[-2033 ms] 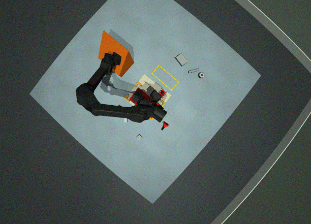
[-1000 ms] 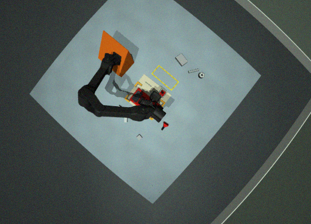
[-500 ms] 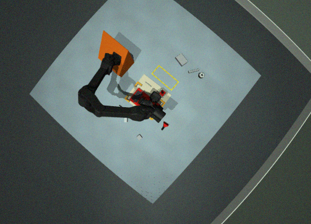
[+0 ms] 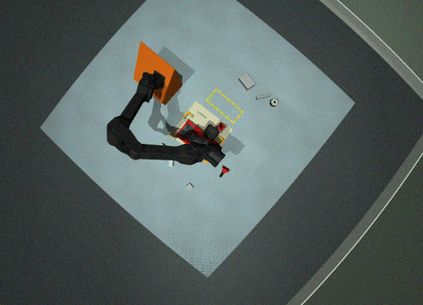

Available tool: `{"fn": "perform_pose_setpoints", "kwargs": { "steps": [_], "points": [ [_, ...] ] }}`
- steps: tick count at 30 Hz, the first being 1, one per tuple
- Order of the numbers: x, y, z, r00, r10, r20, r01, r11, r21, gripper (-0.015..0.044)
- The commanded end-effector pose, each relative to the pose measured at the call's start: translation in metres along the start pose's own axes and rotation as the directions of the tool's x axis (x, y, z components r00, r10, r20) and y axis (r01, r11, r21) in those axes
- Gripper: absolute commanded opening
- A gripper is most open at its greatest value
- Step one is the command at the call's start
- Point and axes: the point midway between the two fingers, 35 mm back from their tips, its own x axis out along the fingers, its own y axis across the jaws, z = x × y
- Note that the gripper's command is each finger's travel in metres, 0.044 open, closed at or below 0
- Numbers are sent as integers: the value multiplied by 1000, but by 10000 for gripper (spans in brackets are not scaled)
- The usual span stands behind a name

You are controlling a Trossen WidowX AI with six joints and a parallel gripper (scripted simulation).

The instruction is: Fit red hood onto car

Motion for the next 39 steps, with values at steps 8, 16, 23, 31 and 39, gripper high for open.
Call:
{"fn": "perform_pose_setpoints", "kwargs": {
  "steps": [8, 16, 23, 31, 39],
  "points": [
    [4, 0, 0, 1000, -5, 1, 5, 1000, -6, 0],
    [8, 0, 0, 1000, -5, 1, 5, 1000, -6, 0],
    [10, 0, 0, 1000, -6, 1, 6, 1000, -6, 0],
    [10, 0, 0, 1000, -2, 0, 2, 1000, 0, 53],
    [10, 0, 0, 1000, -2, 0, 2, 1000, 0, 263]
  ]
}}
